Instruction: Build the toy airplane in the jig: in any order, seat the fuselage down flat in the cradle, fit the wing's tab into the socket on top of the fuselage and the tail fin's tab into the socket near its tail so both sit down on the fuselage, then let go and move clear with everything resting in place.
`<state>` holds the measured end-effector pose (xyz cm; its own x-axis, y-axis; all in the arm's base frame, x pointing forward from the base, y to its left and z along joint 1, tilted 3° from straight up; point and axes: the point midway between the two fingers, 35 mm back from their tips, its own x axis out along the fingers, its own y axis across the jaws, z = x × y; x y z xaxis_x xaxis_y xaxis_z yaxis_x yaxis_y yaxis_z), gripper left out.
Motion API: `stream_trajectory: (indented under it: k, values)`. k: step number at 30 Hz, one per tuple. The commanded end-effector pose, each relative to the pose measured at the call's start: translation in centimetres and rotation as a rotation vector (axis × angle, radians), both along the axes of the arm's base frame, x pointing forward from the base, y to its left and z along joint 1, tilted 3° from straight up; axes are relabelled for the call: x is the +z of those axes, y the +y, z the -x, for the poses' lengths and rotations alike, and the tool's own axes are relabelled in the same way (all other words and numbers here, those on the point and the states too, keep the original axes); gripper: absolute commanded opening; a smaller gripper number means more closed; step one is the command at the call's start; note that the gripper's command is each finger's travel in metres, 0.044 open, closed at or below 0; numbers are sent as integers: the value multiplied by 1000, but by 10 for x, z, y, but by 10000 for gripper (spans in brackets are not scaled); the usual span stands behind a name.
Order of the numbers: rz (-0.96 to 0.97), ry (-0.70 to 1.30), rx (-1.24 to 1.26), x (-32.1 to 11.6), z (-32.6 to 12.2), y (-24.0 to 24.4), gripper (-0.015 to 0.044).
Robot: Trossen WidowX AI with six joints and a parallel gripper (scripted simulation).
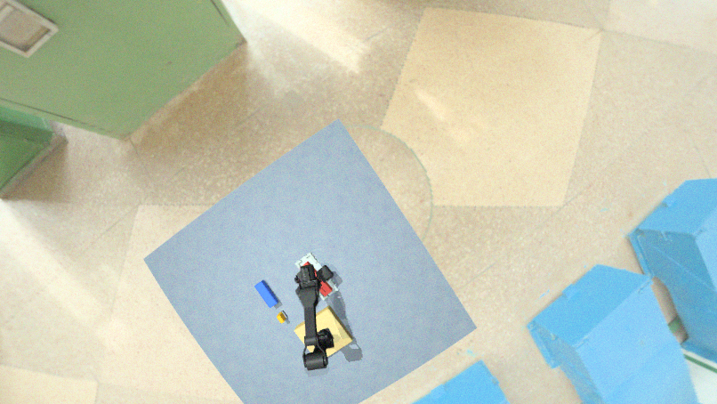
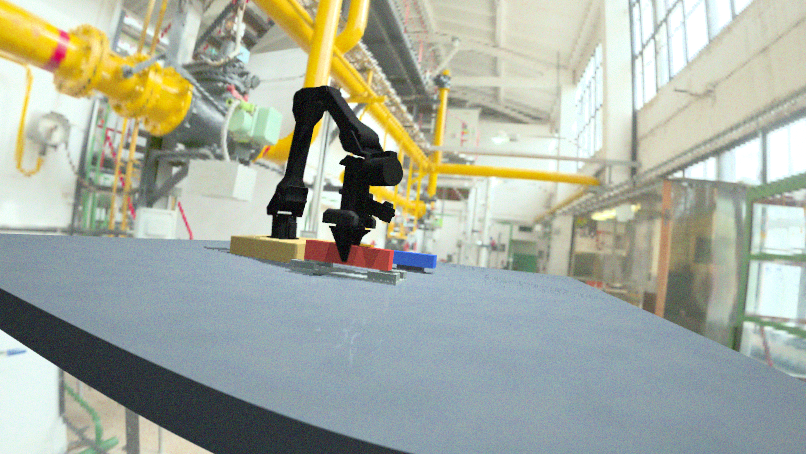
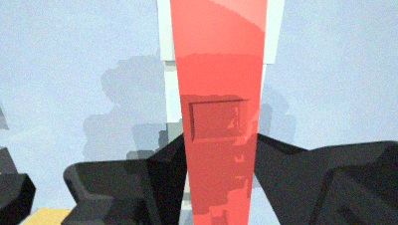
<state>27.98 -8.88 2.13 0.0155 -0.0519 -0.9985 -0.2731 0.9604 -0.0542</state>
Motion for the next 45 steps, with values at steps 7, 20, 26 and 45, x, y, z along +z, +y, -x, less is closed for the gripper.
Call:
stream_trajectory:
  k: [7, 20, 26, 45]
  values:
    - [0, -1, 0, 0, 0, 0, 36]
    - [0, -1, 0, 0, 0, 0, 325]
    - [0, -1, 0, 0, 0, 0, 440]
    - [3, -6, -12, 107, -4, 4, 440]
